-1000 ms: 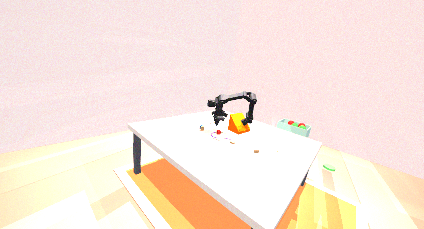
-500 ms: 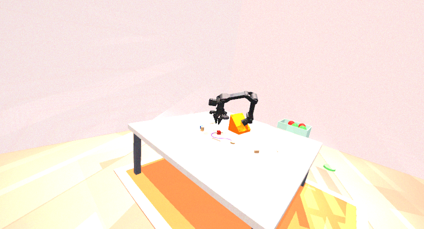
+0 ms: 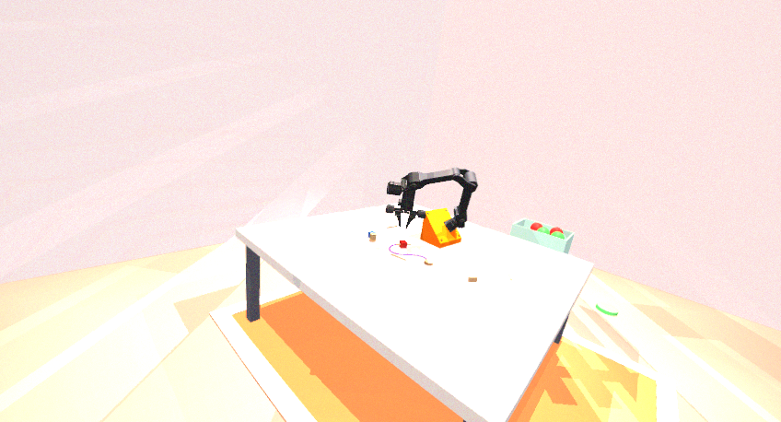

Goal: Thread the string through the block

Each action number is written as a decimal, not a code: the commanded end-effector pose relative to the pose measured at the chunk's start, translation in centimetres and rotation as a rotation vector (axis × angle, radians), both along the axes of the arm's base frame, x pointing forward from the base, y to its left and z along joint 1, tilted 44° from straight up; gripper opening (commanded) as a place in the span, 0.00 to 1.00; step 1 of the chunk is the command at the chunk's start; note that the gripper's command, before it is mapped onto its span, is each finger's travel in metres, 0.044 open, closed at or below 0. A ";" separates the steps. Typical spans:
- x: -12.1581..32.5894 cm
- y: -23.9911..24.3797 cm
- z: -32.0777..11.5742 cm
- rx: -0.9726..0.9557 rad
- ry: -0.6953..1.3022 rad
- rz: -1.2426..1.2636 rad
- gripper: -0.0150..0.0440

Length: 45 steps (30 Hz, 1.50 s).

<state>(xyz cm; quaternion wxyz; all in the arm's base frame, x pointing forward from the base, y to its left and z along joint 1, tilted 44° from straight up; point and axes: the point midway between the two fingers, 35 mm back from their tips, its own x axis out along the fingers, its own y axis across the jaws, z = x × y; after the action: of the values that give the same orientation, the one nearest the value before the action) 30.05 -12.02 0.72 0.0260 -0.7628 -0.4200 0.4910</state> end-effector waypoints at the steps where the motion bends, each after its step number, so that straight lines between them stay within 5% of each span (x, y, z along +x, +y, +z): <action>1: -1.9 1.3 0.1 -0.121 -0.536 0.616 0.47; 22: -3.5 2.3 0.4 -0.270 -1.251 1.389 0.47; 45: -3.5 2.4 0.3 -0.274 -1.268 1.408 0.47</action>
<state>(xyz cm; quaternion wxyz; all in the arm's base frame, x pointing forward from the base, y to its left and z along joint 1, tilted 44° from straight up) 26.76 -9.85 1.24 -0.5957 -0.4607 -0.6550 -0.0618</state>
